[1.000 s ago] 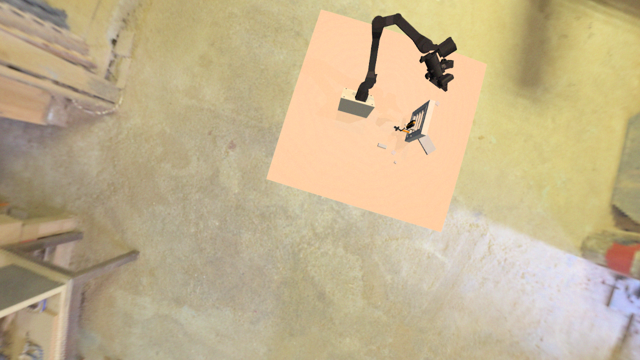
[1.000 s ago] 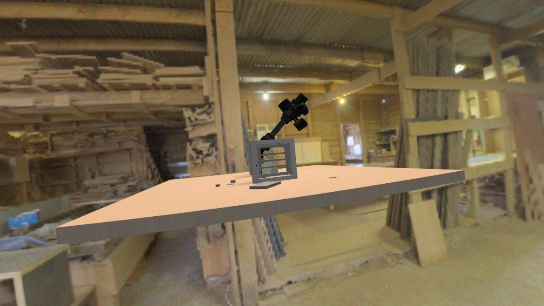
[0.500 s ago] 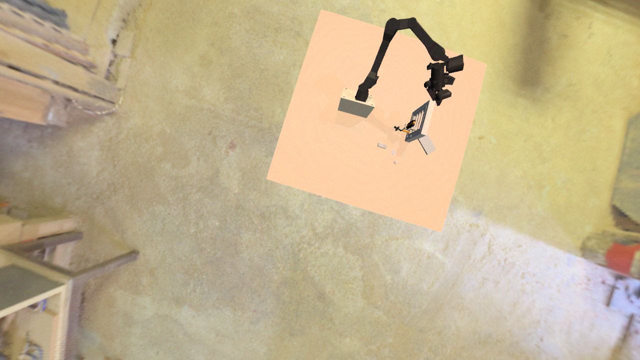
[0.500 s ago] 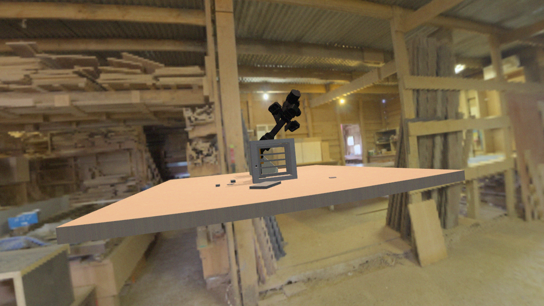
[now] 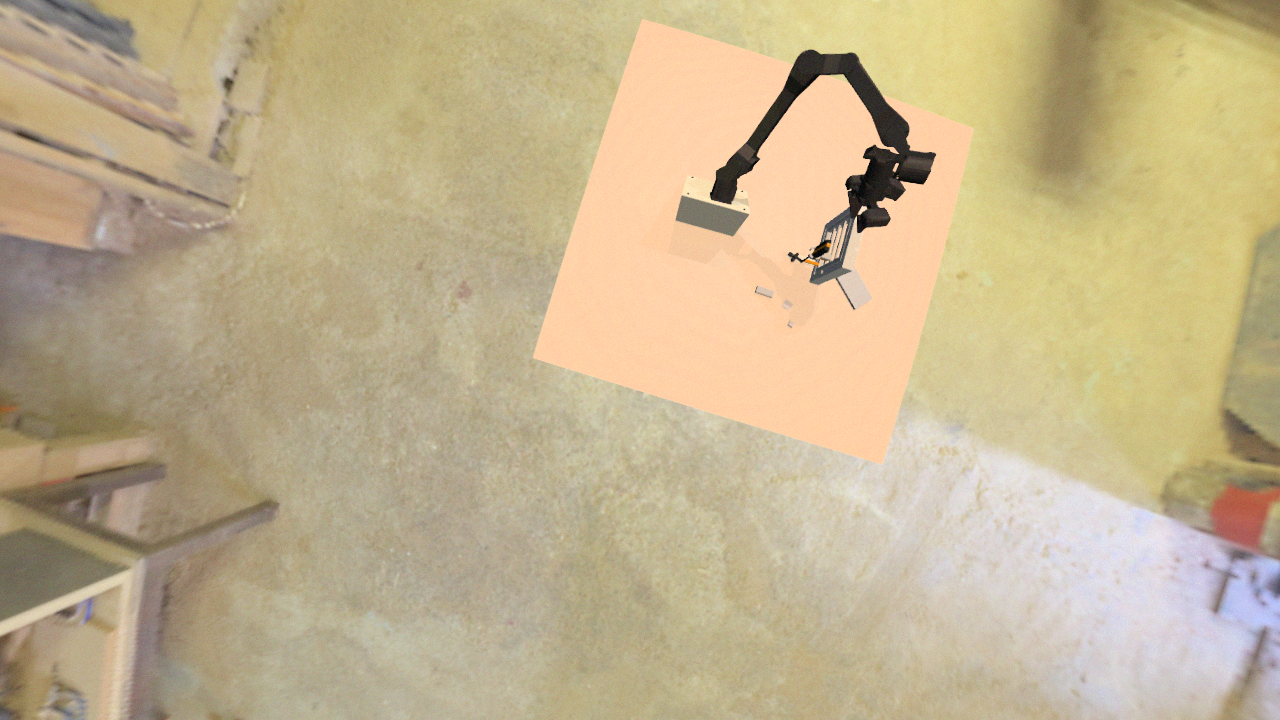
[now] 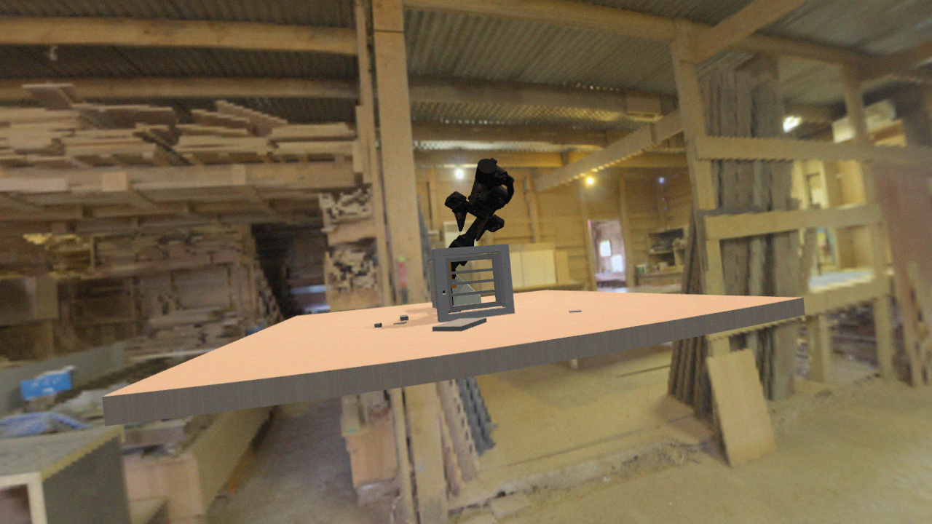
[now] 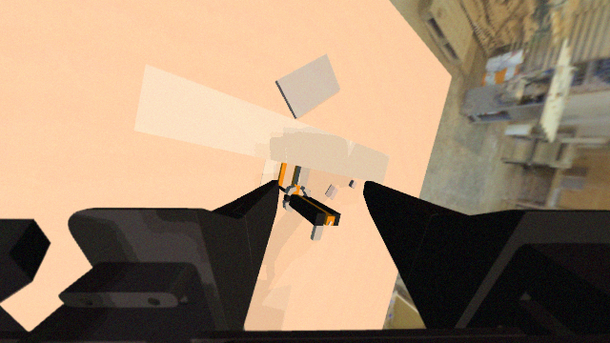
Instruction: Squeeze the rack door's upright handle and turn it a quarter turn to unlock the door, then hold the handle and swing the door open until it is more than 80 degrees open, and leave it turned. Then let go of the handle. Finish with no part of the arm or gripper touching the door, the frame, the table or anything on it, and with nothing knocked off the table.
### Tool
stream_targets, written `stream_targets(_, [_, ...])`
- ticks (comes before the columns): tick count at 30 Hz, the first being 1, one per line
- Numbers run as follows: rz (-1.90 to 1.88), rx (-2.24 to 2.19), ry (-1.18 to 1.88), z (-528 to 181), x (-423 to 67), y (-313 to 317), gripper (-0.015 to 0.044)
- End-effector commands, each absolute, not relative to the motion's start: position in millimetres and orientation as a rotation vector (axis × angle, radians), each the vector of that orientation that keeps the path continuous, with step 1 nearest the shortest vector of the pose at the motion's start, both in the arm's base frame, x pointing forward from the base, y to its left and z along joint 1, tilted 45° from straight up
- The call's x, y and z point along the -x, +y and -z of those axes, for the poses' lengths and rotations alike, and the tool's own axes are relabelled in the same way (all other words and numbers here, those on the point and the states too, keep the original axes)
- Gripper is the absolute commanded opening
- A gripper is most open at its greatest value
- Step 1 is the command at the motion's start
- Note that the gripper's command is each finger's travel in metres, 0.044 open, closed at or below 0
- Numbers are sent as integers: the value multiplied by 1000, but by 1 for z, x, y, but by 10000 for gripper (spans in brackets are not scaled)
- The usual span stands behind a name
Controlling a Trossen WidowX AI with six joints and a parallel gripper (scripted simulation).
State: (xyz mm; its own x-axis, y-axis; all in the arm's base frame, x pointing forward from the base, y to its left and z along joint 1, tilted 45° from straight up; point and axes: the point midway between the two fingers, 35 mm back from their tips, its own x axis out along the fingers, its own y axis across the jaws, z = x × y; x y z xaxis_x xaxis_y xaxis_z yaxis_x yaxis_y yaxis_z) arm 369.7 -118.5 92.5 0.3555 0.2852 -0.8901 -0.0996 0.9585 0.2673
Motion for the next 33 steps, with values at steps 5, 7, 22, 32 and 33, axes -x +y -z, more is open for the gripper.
stream_targets(5, [-328,-295,1278,-72,-361,-129,282])
stream_targets(7, [-347,-328,1300,-66,-358,-132,282])
stream_targets(22, [-486,-614,1414,-34,-338,-148,282])
stream_targets(32, [-516,-688,1427,-25,-334,-149,282])
stream_targets(33, [-516,-688,1427,-24,-335,-148,282])
